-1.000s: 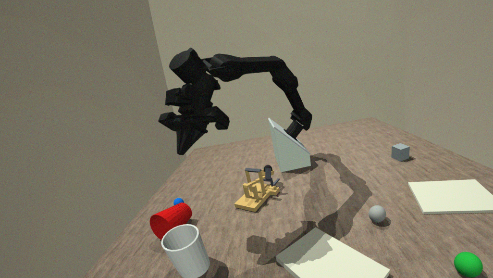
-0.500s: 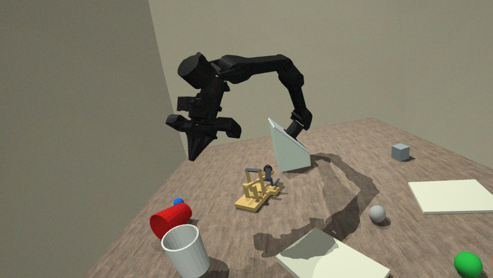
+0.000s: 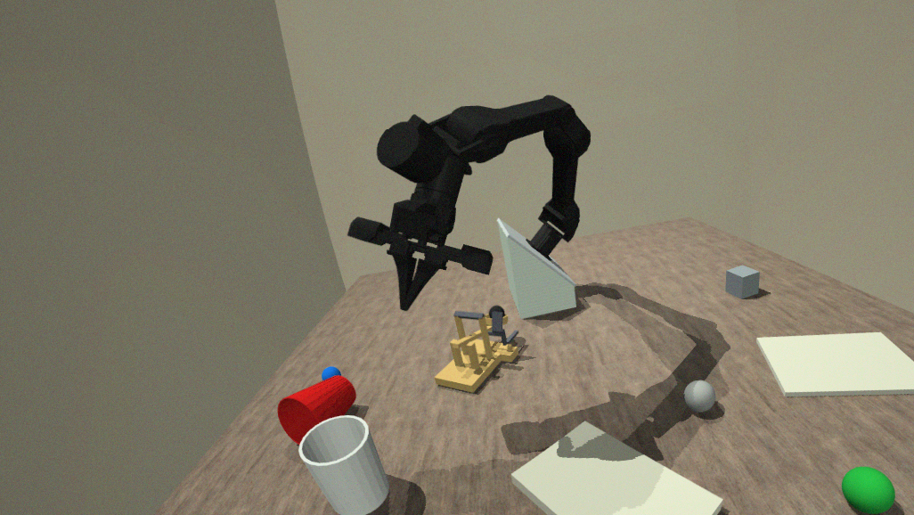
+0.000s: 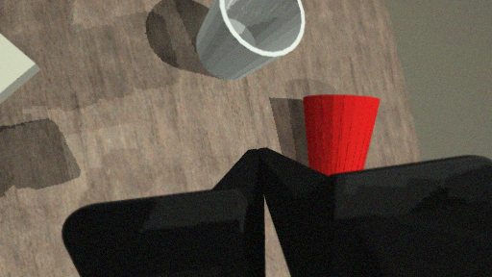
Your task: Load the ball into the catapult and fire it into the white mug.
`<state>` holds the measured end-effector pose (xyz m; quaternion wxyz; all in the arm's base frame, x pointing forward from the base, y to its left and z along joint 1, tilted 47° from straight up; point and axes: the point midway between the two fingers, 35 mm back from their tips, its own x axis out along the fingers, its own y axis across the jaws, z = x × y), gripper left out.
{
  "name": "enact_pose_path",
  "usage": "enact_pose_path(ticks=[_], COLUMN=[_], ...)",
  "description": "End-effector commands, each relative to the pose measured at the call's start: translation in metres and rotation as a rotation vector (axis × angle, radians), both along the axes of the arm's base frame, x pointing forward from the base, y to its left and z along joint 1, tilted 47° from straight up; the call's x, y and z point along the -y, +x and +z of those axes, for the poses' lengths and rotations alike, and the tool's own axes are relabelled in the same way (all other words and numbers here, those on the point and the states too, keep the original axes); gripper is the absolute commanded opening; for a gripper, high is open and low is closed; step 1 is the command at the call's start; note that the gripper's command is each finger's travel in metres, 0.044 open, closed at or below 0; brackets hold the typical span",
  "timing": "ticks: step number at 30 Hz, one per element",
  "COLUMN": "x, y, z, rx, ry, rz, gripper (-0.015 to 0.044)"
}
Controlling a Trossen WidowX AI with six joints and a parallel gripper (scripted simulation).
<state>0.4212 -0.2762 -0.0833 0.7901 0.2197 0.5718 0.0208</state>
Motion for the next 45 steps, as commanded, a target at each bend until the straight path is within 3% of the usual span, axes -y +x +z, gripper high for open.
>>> enact_pose_path(ticks=[1, 23, 45], x=[-0.018, -0.115, -0.179], y=[-0.009, -0.084, -0.182], z=[0.006, 0.028, 0.056], rx=[-0.03, -0.192, -0.307], ry=[-0.036, -0.141, -0.107], rz=[0.109, 0.778, 1.445], gripper=[0.0, 0.0, 0.0])
